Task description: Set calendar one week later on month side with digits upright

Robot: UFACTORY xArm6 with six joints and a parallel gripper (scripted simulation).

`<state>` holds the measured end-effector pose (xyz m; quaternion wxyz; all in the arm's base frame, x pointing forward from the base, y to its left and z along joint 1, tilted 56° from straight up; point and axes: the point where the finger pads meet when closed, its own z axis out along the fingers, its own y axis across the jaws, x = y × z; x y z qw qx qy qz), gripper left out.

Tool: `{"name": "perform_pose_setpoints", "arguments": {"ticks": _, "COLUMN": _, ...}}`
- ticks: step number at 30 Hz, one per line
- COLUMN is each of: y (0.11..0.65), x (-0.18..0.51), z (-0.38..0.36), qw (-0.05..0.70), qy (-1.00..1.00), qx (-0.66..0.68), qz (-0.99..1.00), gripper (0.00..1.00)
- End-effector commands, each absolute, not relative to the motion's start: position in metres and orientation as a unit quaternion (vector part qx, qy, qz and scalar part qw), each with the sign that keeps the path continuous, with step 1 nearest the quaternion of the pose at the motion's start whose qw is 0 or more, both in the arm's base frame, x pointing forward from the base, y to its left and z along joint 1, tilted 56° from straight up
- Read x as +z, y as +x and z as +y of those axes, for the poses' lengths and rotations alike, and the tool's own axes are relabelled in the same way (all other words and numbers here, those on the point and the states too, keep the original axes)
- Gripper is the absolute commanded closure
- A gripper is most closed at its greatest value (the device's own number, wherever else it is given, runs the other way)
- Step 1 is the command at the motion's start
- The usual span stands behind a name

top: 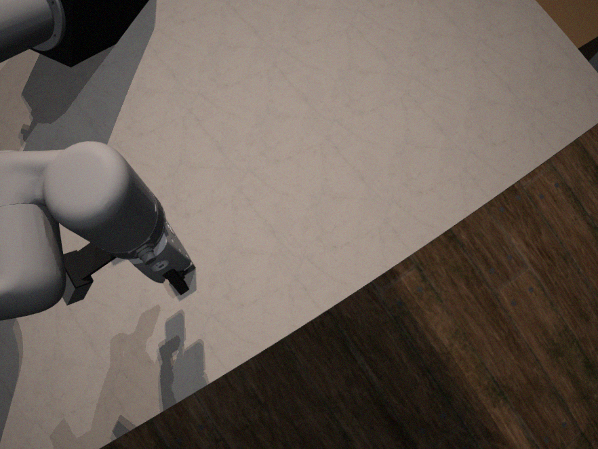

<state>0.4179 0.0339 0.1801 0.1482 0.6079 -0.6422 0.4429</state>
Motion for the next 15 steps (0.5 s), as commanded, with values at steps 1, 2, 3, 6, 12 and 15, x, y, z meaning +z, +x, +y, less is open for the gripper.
{"name": "perform_pose_setpoints", "arguments": {"ticks": 1, "y": 0.4186, "x": 0.1805, "z": 0.0345, "qw": 0.147, "qy": 0.608, "qx": 0.443, "qz": -0.643, "gripper": 0.51}}
{"name": "perform_pose_setpoints", "arguments": {"ticks": 2, "y": 0.4187, "x": 0.1804, "z": 0.0343, "qw": 0.146, "qy": 0.607, "qx": 0.443, "qz": -0.643, "gripper": 0.51}}
{"name": "perform_pose_setpoints", "arguments": {"ticks": 3, "y": 0.4188, "x": 0.1802, "z": 0.0341, "qw": 0.146, "qy": 0.607, "qx": 0.443, "qz": -0.643, "gripper": 0.51}}
{"name": "perform_pose_setpoints", "arguments": {"ticks": 6, "y": 0.4191, "x": 0.1795, "z": 0.0333, "qw": 0.145, "qy": 0.606, "qx": 0.444, "qz": -0.644, "gripper": 0.51}}
{"name": "perform_pose_setpoints", "arguments": {"ticks": 12, "y": 0.4206, "x": 0.1768, "z": 0.0299, "qw": 0.143, "qy": 0.603, "qx": 0.445, "qz": -0.647, "gripper": 0.51}}
{"name": "perform_pose_setpoints", "arguments": {"ticks": 15, "y": 0.4210, "x": 0.1760, "z": 0.0289, "qw": 0.143, "qy": 0.603, "qx": 0.445, "qz": -0.647, "gripper": 0.51}}
